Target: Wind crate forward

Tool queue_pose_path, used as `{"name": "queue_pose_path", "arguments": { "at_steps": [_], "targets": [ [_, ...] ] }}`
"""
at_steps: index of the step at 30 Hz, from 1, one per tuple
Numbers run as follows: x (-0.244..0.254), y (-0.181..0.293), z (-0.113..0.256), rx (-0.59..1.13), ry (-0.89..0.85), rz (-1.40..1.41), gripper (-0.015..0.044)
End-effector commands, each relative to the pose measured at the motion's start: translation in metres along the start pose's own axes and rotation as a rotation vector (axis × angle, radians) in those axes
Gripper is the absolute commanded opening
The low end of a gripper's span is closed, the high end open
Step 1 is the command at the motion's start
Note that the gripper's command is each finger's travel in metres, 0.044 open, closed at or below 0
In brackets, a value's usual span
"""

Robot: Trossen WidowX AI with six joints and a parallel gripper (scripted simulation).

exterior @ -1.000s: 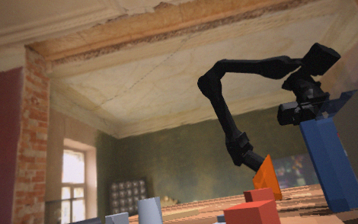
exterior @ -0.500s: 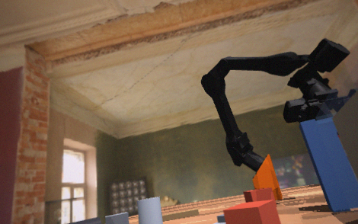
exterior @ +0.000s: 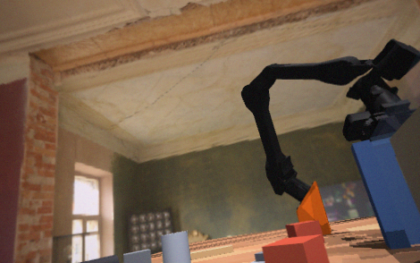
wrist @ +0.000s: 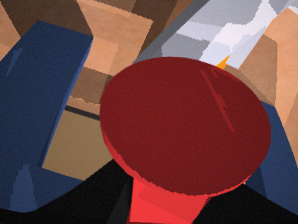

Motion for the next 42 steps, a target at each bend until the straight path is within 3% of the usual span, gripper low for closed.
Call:
{"name": "queue_pose_path", "arguments": {
  "at_steps": [1,42],
  "targets": [
    [-0.014,0.001,-0.003,-0.005,0.020,-0.005,0.0000],
    [-0.065,0.007,-0.003,-0.004,0.024,-0.008,0.0000]
  ]
}}
Point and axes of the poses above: the point midway between the two fingers, 35 mm back from their tips, its own z axis back along the fingers, its own x axis across the jaws, y = z × x, the point moved 7 cm from there along z, back along the fingers, and after that the axes turned 1 degree about -z, right-handed, at the moved point
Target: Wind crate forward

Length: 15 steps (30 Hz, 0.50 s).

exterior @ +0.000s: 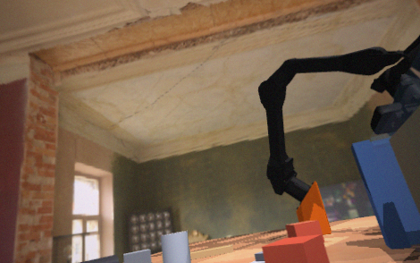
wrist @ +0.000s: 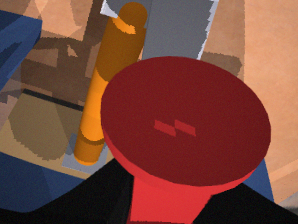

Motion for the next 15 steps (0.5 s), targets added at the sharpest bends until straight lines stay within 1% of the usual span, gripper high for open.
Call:
{"name": "queue_pose_path", "arguments": {
  "at_steps": [1,15],
  "targets": [
    [-0.017,-0.007,0.001,-0.012,0.028,0.006,0.0000],
    [-0.034,-0.011,0.004,-0.012,0.030,0.006,0.0000]
  ]
}}
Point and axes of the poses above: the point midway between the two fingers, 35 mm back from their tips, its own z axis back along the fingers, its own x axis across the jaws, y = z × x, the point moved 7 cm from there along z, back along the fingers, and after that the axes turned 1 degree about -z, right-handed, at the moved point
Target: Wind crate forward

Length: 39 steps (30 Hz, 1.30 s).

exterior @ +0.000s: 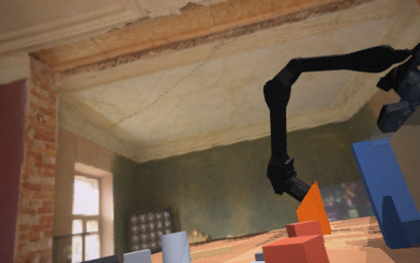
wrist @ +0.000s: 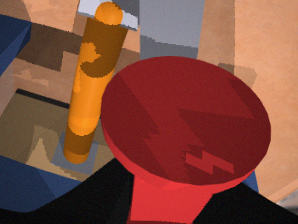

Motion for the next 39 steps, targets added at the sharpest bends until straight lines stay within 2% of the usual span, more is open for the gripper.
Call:
{"name": "queue_pose_path", "arguments": {
  "at_steps": [1,39],
  "targets": [
    [-0.021,-0.011,0.004,-0.012,0.038,0.015,0.0000],
    [-0.059,-0.035,0.017,-0.013,0.043,0.014,0.0000]
  ]
}}
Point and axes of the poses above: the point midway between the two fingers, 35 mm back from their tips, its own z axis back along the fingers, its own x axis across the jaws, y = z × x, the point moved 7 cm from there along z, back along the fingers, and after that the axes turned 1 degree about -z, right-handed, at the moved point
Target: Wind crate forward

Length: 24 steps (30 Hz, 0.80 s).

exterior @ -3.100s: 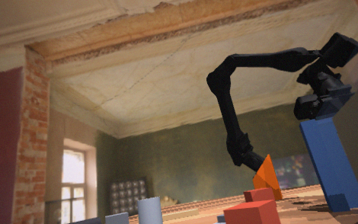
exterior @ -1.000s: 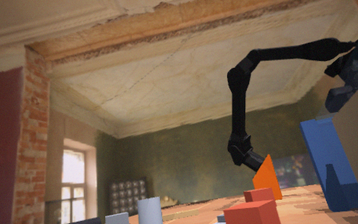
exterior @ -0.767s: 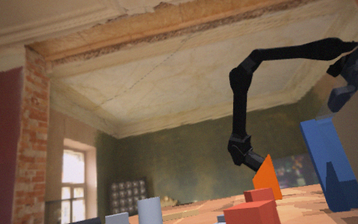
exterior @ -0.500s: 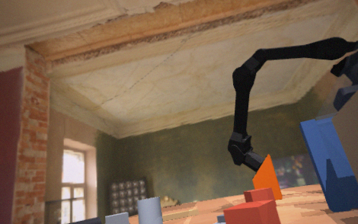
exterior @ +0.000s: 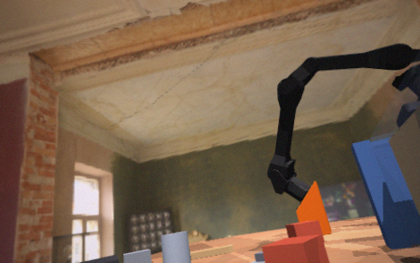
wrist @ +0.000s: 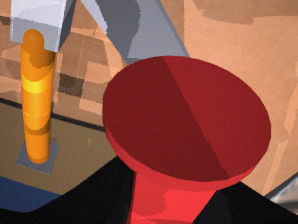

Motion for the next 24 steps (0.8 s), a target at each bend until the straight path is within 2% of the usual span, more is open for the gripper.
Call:
{"name": "queue_pose_path", "arguments": {
  "at_steps": [1,24],
  "targets": [
    [-0.016,-0.018,0.006,-0.027,0.025,0.031,0.0000],
    [-0.031,-0.041,0.017,-0.029,0.028,0.032,0.0000]
  ]
}}
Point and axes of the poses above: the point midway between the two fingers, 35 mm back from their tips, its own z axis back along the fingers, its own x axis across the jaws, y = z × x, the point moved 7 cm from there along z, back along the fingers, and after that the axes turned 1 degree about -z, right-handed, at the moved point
